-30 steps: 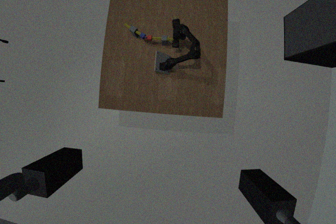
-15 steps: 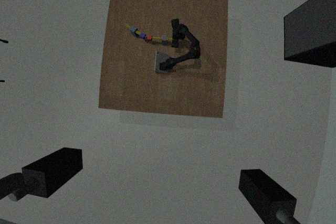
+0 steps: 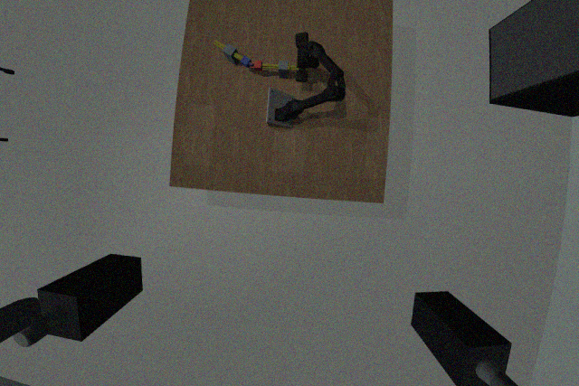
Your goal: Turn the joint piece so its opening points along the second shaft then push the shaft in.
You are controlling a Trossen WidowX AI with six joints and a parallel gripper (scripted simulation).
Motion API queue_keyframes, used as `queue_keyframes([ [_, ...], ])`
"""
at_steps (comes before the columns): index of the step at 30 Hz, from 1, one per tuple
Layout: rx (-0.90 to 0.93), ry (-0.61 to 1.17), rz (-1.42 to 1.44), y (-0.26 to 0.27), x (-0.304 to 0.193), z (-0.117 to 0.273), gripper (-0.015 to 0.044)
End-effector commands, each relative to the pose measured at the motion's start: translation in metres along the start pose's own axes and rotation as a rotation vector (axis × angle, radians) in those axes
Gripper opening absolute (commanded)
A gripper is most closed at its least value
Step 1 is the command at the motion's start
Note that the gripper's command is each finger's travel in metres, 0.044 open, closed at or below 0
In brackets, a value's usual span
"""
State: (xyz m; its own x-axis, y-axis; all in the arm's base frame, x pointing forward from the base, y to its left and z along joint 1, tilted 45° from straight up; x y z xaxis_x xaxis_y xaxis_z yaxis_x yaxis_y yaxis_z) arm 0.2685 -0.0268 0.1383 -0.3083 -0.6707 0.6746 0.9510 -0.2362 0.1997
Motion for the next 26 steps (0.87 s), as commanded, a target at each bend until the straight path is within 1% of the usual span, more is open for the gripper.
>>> queue_keyframes([
  [1, 0.000, 0.001, 0.002, 0.000, 0.000, 0.000, 0.0303],
  [6, 0.000, 0.001, 0.002, 0.000, 0.000, 0.000, 0.0434],
  [7, 0.000, 0.001, 0.002, 0.000, 0.000, 0.000, 0.0440],
  [20, 0.000, 0.001, 0.002, 0.000, 0.000, 0.000, 0.0440],
  [21, 0.000, 0.001, 0.002, 0.000, 0.000, 0.002, 0.0440],
  [24, 0.000, 0.000, 0.000, 0.000, 0.000, 0.027, 0.0440],
  [26, 0.000, 0.000, -0.001, 0.000, 0.000, 0.029, 0.0440],
])
Point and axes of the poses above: the point midway between the two fingers, 35 mm back from their tips, its own z axis back along the fingers, its own y axis across the jaws, x = y × z, the point moved 8 cm from there along z, back along the fingers, and after that the axes turned 15 degrees about -z, right-handed, at the moved point
